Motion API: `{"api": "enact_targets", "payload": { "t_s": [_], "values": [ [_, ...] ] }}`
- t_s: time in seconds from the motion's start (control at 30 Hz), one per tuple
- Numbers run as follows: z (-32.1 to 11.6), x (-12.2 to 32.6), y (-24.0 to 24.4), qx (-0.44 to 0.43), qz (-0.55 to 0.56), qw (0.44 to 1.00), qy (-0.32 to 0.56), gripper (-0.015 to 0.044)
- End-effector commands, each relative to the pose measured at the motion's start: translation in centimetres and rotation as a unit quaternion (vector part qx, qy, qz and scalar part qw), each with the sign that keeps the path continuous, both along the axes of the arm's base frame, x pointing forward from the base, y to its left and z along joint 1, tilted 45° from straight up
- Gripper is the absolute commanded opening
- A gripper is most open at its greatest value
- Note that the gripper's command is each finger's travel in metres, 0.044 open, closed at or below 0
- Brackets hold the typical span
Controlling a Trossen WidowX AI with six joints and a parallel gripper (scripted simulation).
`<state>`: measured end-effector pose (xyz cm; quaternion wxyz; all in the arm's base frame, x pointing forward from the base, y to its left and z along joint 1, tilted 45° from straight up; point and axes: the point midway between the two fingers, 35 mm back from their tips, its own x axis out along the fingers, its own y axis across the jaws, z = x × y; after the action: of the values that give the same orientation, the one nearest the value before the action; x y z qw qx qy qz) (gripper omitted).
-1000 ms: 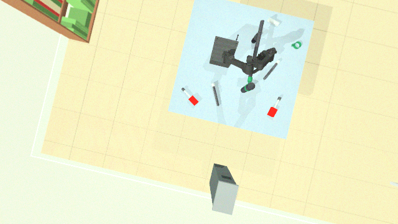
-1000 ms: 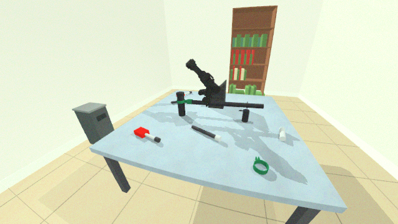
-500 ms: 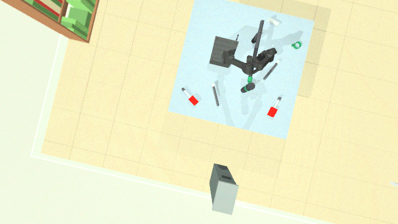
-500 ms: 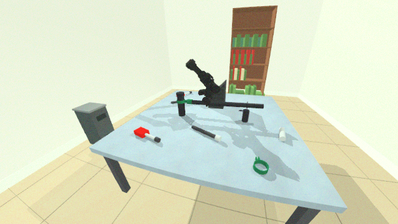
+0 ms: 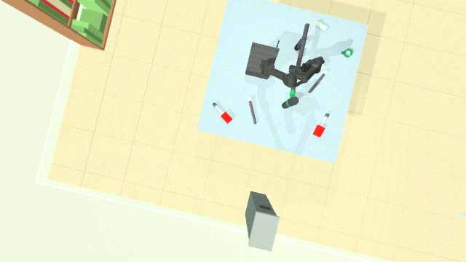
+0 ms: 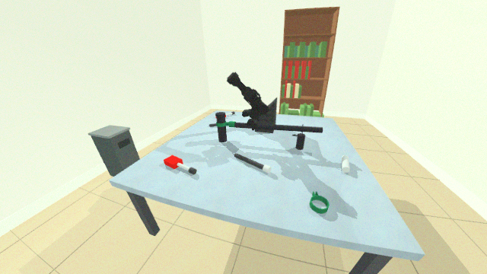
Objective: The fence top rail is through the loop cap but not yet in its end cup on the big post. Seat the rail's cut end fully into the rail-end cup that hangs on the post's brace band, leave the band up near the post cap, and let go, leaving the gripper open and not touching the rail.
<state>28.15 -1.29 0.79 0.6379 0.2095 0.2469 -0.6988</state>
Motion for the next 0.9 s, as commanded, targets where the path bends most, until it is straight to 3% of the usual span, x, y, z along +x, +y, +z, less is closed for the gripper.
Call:
{"api": "enact_targets", "payload": {
  "t_s": [0.0,0.87],
  "values": [
    [1.2,0.8,-0.3,-0.014,0.009,1.000,-0.005,0.0000],
    [-0.1,0.1,0.4,0.001,-0.004,1.000,0.009,0.0000]
  ]
}}
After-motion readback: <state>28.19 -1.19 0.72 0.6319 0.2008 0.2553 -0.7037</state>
